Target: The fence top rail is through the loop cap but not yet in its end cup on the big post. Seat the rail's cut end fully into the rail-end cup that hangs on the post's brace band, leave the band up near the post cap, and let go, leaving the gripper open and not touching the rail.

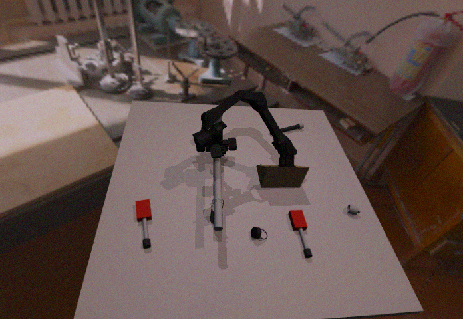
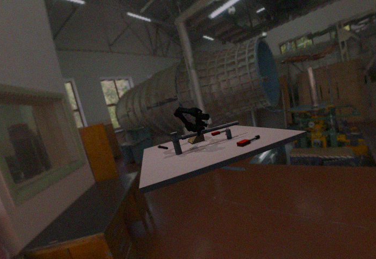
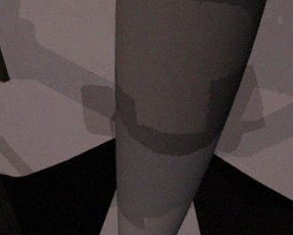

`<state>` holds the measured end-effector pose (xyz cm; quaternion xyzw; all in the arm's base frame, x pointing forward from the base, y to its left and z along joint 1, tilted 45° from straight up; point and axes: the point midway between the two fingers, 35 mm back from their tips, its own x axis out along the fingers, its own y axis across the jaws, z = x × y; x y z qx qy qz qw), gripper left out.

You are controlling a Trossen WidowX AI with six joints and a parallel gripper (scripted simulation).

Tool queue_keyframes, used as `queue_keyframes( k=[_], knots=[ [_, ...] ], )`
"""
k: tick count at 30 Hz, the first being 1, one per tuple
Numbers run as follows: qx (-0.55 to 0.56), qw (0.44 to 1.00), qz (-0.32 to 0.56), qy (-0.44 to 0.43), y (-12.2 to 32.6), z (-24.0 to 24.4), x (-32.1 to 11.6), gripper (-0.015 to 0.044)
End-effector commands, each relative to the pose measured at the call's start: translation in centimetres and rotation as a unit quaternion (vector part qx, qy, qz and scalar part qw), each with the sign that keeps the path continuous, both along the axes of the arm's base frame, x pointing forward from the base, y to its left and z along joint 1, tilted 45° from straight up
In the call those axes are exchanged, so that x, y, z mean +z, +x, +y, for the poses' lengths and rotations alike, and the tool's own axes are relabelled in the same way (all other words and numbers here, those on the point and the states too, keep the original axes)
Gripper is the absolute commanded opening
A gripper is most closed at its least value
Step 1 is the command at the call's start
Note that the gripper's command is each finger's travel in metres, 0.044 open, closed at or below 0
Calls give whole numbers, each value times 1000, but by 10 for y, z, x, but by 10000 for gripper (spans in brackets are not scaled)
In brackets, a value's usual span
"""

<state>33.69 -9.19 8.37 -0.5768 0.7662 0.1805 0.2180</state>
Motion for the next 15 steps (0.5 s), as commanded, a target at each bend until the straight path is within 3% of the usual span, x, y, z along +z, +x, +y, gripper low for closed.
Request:
queue_keyframes(
  k=[1,15],
  knots=[
    [7,1000,-1,-4,3,1,3,0],
    [7,1000,-1,-4,4,1,4,0]
  ],
)
